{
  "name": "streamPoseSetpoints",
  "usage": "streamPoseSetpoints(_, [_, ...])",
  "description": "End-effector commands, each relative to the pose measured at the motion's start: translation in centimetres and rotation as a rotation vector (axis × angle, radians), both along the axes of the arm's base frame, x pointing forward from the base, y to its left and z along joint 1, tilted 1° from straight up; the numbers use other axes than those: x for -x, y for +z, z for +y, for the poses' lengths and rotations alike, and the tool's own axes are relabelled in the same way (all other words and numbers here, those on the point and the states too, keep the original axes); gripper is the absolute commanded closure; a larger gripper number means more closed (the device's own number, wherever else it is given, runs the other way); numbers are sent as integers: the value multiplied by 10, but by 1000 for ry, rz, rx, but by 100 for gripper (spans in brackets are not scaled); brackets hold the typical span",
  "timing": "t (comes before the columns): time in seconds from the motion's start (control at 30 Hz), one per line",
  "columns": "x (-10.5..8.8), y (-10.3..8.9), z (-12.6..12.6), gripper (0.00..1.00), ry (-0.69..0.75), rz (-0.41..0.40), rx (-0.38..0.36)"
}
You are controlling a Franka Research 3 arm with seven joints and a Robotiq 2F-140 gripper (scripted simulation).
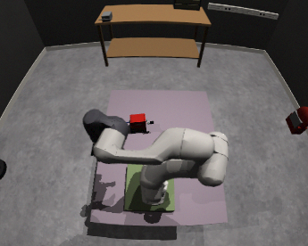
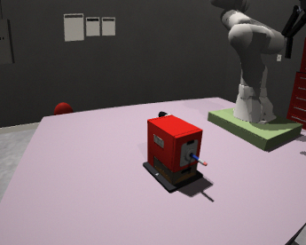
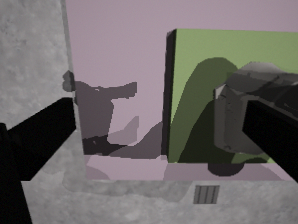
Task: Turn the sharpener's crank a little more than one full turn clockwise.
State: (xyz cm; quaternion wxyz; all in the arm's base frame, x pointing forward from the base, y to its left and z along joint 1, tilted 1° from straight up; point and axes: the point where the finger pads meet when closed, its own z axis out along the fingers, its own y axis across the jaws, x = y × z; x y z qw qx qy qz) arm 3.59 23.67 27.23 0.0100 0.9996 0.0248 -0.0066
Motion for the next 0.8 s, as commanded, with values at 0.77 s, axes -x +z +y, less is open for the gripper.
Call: streamPoseSetpoints(0.77, [-63,-3,19,0,-228,35,-23])
